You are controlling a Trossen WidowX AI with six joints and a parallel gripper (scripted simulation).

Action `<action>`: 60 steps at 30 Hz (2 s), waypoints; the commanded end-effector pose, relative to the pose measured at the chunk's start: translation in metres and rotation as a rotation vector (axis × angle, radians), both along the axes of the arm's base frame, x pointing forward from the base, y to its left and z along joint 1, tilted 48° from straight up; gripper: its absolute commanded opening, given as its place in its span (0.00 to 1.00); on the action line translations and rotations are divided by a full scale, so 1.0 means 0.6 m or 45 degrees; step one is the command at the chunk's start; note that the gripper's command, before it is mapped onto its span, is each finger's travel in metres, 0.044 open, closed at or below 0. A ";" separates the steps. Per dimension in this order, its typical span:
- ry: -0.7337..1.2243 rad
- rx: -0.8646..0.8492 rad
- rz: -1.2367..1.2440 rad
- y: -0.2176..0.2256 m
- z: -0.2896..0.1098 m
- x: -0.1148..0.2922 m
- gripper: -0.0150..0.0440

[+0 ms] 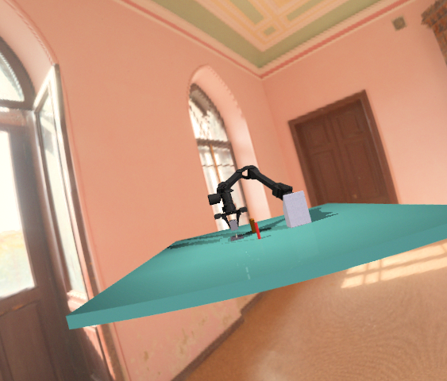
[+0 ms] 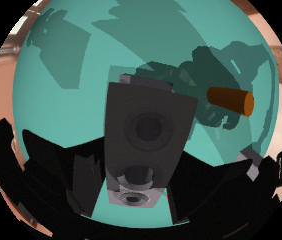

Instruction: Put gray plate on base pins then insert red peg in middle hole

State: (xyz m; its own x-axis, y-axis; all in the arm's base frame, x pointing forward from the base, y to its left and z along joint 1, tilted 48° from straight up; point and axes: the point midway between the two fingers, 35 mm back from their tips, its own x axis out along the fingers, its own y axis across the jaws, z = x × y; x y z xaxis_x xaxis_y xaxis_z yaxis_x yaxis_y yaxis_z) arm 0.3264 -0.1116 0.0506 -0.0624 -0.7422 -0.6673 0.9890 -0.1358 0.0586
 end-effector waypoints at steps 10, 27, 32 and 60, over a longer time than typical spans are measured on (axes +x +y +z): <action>0.000 -0.005 0.006 -0.001 0.002 0.001 0.25; 0.000 -0.006 0.006 -0.022 -0.013 0.000 0.25; 0.000 -0.006 0.006 -0.028 -0.019 -0.001 0.25; -0.009 -0.002 -0.001 -0.051 -0.037 -0.003 0.34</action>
State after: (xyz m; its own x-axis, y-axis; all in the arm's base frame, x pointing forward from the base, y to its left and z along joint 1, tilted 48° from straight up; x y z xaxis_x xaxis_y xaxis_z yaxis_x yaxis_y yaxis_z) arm 0.3247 -0.1423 0.0279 -0.0589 -0.7434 -0.6662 0.9886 -0.1363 0.0647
